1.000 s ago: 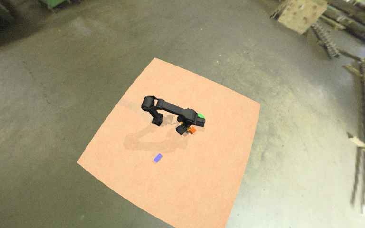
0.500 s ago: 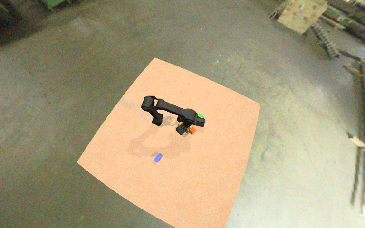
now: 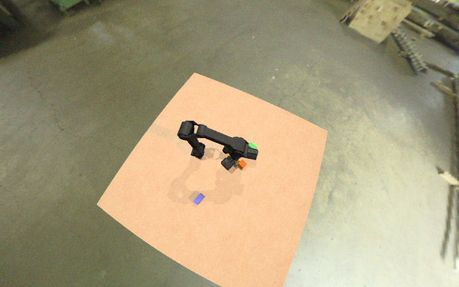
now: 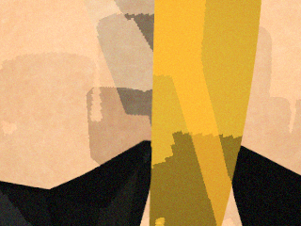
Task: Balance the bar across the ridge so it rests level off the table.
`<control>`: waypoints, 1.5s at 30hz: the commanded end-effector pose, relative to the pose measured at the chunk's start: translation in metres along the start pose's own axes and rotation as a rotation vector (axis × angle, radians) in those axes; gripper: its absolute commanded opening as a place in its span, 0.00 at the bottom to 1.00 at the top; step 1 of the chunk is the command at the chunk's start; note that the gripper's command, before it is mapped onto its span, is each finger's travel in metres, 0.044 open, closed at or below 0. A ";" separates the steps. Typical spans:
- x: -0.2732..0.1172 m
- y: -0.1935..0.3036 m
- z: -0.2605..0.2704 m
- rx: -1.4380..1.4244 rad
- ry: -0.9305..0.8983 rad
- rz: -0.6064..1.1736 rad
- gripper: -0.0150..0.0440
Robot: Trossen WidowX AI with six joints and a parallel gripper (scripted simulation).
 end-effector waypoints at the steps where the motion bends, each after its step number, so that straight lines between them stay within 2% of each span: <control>1: 0.000 0.000 -0.001 -0.003 0.006 0.000 0.25; 45: 0.004 0.000 -0.001 -0.003 0.006 0.000 0.25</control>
Point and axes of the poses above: the point midway between the two fingers, 35 mm back from their tips, its own x axis out along the fingers, its own z axis across the jaws, y = z × x, the point moved 5 cm from there along -x, back along the fingers, and after that the axes turned 3 degrees about -x, right-handed, at the moved point
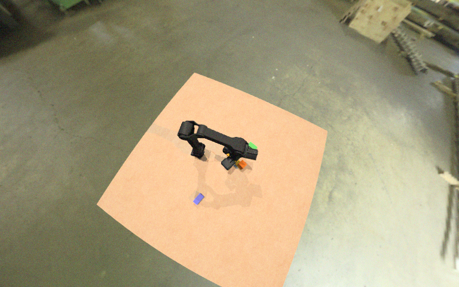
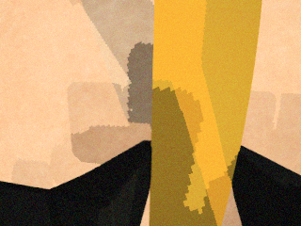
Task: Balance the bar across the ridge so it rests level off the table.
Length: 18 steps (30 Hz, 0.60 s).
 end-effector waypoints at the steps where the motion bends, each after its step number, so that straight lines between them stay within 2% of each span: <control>1: 0.001 0.000 -0.001 -0.003 0.005 -0.001 0.25; 18: 0.002 0.000 0.000 -0.003 0.005 -0.001 0.25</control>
Point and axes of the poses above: the point midway between the two fingers, 35 mm back from their tips, its own x axis out along the fingers, its own z axis across the jaws, y = z × x, the point moved 5 cm from there along -x, back along the fingers, and after that the axes turned 3 degrees about -x, right-handed, at the moved point
